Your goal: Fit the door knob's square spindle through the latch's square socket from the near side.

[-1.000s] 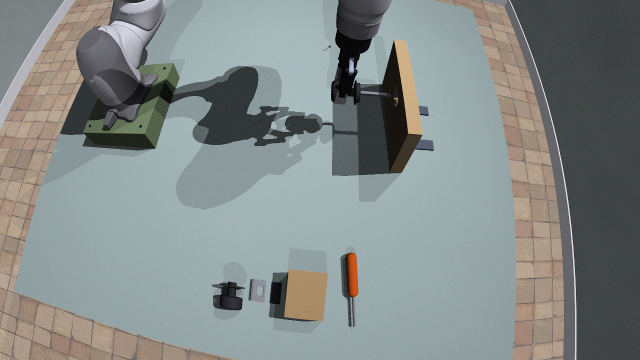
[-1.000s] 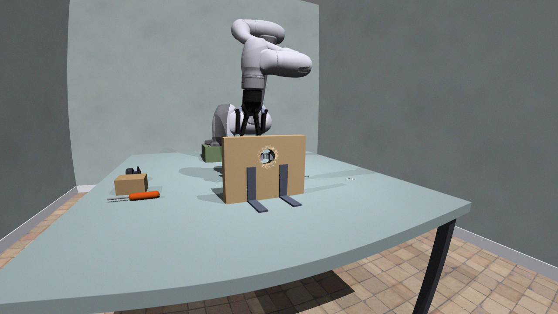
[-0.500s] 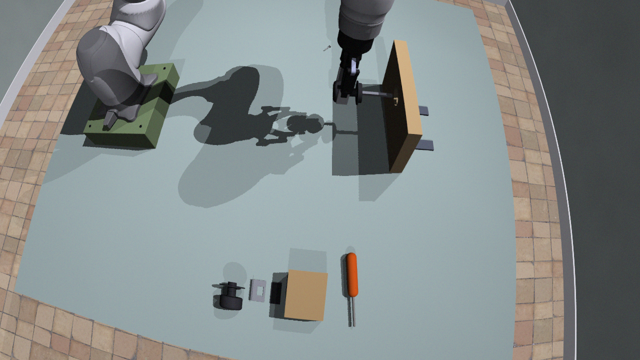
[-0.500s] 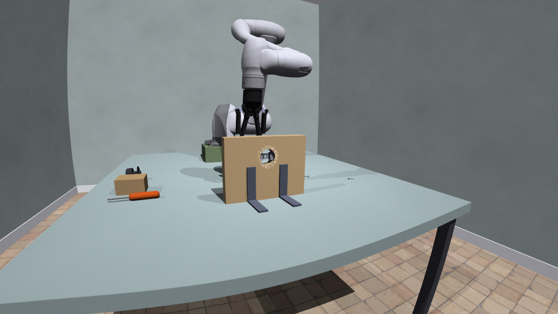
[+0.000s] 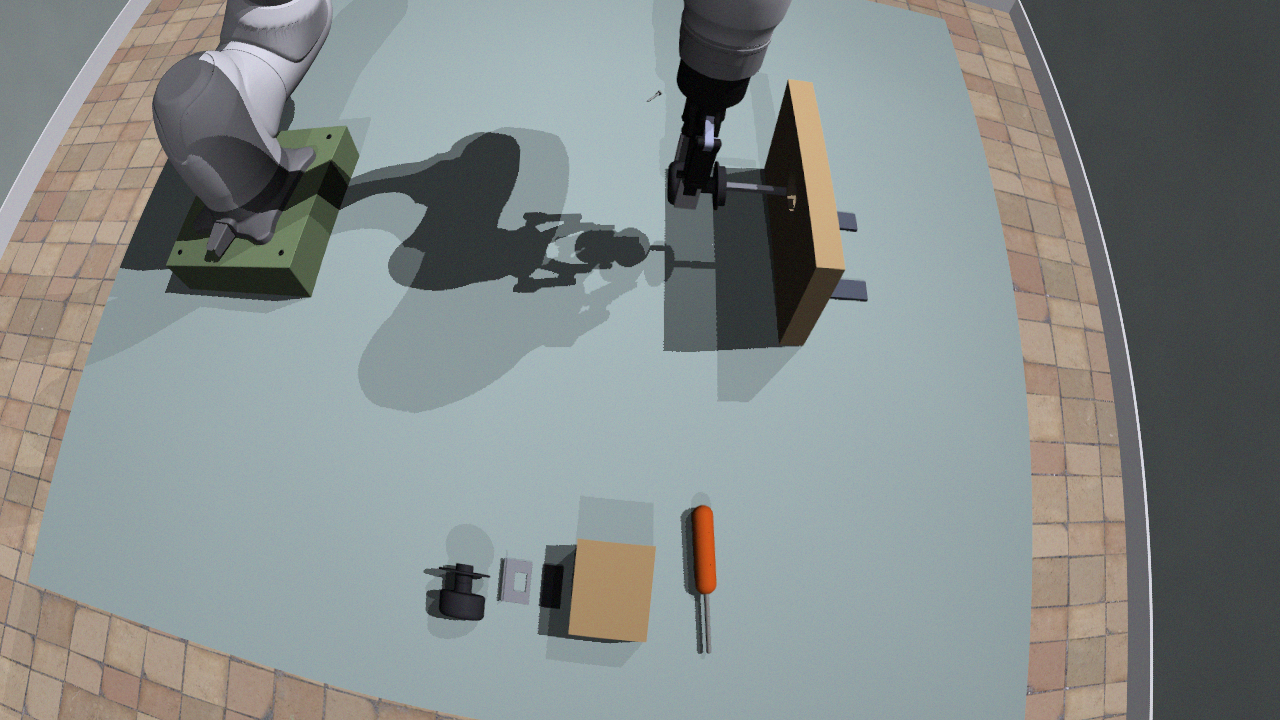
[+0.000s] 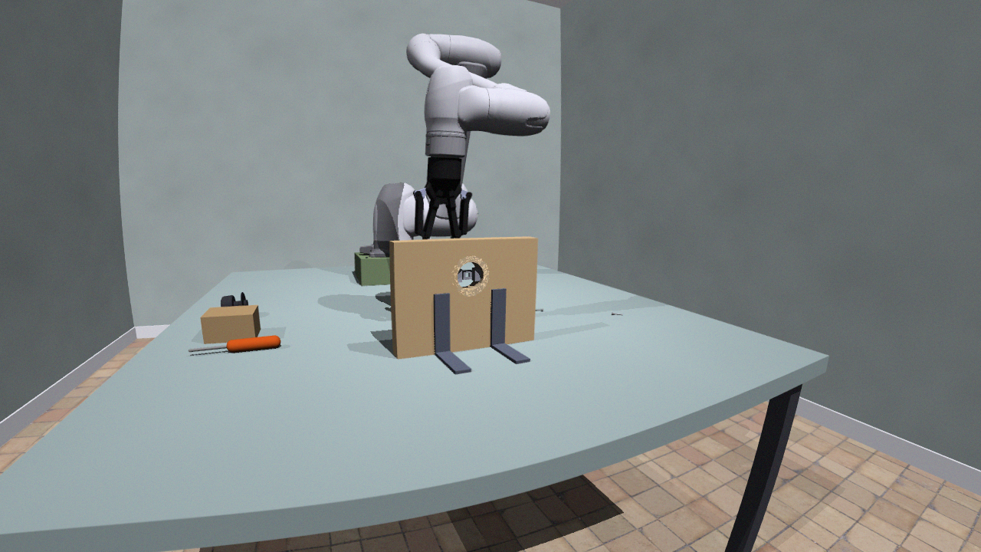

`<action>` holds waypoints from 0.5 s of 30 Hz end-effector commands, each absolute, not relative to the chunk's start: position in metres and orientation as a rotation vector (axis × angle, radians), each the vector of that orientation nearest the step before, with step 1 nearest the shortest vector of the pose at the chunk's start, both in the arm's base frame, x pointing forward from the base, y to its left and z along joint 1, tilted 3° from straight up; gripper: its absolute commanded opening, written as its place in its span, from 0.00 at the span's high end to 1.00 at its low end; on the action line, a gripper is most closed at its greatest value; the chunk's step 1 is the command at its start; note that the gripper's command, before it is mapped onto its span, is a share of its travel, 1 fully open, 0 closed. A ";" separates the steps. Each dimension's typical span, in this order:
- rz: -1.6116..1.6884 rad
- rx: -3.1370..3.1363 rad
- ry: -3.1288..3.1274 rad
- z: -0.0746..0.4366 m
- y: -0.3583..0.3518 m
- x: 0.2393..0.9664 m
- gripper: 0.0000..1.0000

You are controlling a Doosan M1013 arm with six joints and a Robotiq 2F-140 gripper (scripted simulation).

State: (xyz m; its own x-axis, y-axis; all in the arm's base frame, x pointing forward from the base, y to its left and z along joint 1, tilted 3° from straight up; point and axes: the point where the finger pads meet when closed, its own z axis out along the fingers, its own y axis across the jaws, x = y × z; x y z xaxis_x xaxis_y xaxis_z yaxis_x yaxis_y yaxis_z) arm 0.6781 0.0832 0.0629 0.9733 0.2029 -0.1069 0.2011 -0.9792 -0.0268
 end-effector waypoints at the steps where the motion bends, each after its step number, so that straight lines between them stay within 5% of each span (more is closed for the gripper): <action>1: 0.171 -3.105 -0.318 0.063 0.083 0.679 0.58; 15: 0.171 -3.105 -0.318 0.063 0.084 0.681 0.58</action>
State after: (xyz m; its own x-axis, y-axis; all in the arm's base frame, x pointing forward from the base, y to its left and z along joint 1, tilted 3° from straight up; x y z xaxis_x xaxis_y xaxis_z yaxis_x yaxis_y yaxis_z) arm 0.6808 0.0837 0.0628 0.9733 0.2029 -0.1069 0.2011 -0.9792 -0.0268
